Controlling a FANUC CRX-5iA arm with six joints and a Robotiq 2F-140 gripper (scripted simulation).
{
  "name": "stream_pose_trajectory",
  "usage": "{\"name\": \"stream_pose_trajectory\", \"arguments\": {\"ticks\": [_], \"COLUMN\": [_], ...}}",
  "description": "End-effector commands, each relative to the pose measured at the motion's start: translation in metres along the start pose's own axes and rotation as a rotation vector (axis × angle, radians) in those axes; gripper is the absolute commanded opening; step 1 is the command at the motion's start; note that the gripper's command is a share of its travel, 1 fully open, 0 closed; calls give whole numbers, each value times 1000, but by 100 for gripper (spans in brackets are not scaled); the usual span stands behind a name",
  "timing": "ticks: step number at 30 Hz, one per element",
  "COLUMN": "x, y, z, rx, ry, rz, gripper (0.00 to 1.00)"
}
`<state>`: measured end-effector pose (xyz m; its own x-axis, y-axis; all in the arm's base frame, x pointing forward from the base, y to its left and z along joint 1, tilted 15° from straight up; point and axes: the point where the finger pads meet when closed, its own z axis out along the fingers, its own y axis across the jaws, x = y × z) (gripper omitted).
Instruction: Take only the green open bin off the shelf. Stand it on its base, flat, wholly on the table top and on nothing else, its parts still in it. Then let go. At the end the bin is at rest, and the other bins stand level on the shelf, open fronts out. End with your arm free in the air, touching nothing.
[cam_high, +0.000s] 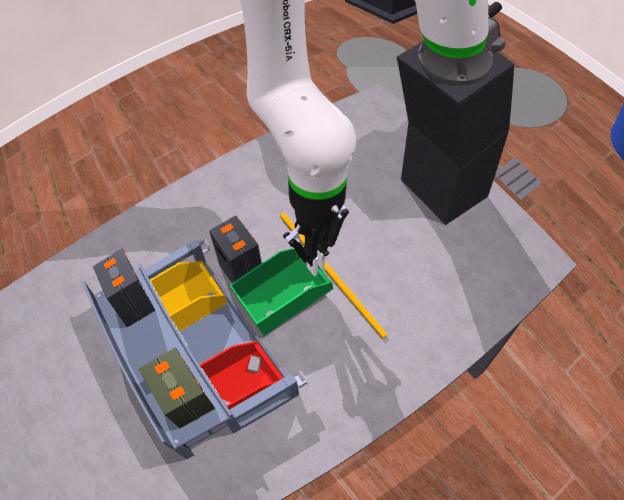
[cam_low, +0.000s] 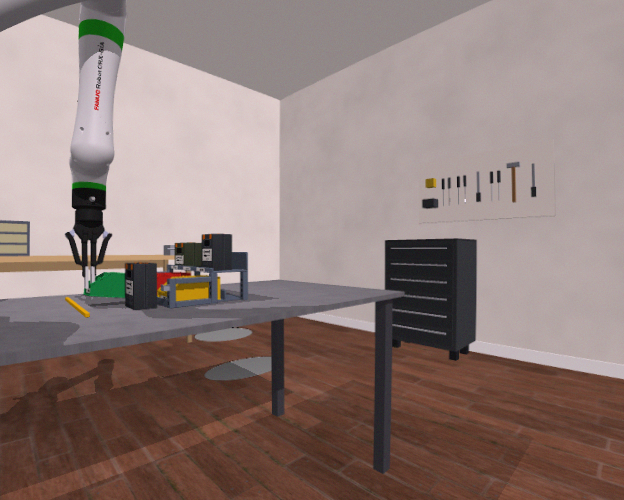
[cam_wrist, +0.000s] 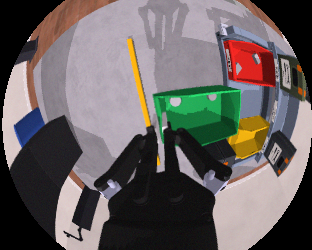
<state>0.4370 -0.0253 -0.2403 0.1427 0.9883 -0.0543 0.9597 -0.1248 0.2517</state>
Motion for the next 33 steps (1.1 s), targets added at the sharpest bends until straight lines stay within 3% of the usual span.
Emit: {"name": "stream_pose_trajectory", "arguments": {"ticks": [1, 5, 6, 10, 22, 23, 27, 33], "x": [0, 0, 0, 0, 0, 0, 0, 0], "y": [0, 0, 0, -2, -2, -2, -2, -2], "z": [0, 0, 0, 0, 0, 2, 8, 8], "rx": [-4, -4, -2, -4, -4, -3, -4, -4], "ry": [53, 53, 11, 53, 53, 11, 53, 53], "rz": [0, 0, 0, 0, 0, 0, 0, 0], "gripper": [0, 0, 0, 0, 0, 0, 0, 0]}}
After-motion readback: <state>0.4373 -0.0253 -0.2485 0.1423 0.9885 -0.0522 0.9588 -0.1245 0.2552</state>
